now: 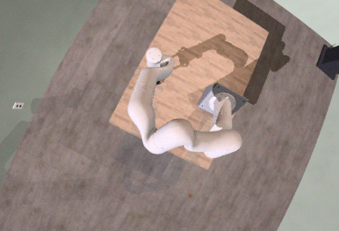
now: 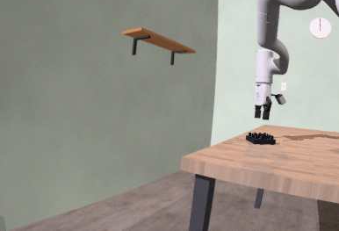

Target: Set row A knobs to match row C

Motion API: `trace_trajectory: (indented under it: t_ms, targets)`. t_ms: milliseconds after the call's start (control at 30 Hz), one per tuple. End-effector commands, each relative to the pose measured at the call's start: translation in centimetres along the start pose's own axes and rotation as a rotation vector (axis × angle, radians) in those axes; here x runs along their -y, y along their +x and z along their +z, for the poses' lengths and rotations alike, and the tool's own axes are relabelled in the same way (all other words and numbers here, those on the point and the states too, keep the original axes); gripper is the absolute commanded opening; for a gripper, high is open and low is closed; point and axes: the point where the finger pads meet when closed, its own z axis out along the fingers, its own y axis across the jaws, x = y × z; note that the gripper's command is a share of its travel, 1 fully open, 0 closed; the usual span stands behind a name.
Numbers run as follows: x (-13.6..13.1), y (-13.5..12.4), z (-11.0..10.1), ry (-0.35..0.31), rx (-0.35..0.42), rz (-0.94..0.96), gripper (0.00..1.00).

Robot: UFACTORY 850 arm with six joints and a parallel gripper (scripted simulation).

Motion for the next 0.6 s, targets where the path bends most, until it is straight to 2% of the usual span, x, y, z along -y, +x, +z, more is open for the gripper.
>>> trace_trajectory:
  t_ms: [0,200,400,567]
  targets:
    - [0.0,-0.1,-3.5,0.001,0.001,-0.001,1.00]
    - [0.0,-0.1,-7.2,0.001,0.001,-0.001,1.00]
    - [0.0,-0.1,-8.4,0.001,0.001,-0.001,1.00]
    - [0.0,-0.1,-8.6,0.001,0.001,-0.001,1.00]
